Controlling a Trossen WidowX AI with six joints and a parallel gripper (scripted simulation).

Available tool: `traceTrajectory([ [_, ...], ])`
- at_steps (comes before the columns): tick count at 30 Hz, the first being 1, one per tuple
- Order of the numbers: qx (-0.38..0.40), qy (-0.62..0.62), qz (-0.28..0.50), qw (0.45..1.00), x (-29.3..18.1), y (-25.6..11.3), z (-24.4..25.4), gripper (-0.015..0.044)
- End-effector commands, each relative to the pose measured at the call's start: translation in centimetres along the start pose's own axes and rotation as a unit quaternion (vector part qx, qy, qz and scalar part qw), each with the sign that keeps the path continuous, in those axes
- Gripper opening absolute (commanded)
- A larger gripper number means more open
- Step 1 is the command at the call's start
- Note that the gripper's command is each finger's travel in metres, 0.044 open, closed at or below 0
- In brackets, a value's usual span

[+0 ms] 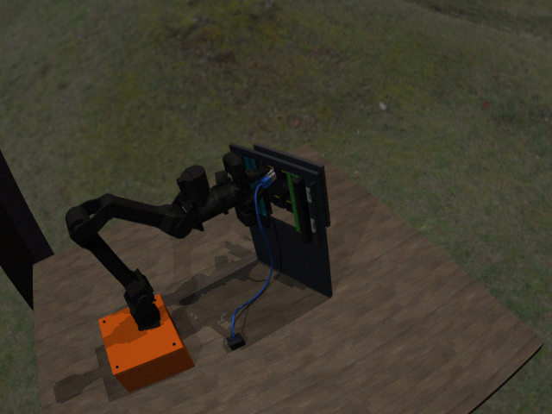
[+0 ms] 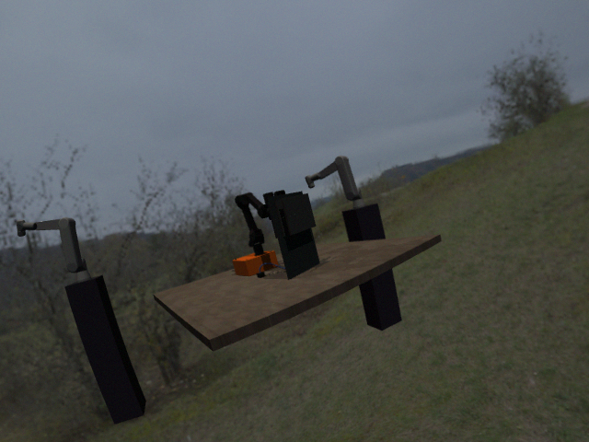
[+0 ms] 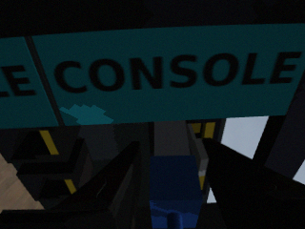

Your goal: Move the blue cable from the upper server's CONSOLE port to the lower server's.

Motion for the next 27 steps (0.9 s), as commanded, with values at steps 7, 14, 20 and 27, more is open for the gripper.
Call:
traceTrajectory([
  [7, 0.001, 0.0, 0.0, 1.0, 0.01, -0.01, 0.04, 0.0092],
  [14, 0.001, 0.0, 0.0, 1.0, 0.01, -0.01, 0.04, 0.0046],
  [20, 0.001, 0.0, 0.0, 1.0, 0.01, -0.01, 0.04, 0.0006],
  [27, -0.001, -0.001, 0.001, 1.0, 0.05, 0.1, 0.01, 0.0],
])
Point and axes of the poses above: the point midway between the two fingers, 35 mm back from their tips, its own y axis out along the fingers, its own z axis across the jaws, x = y × z, the point moved 3 cm from there along -y, back along the fingers, and after that the axes turned 5 degrees about -y, right-handed, at the moved point
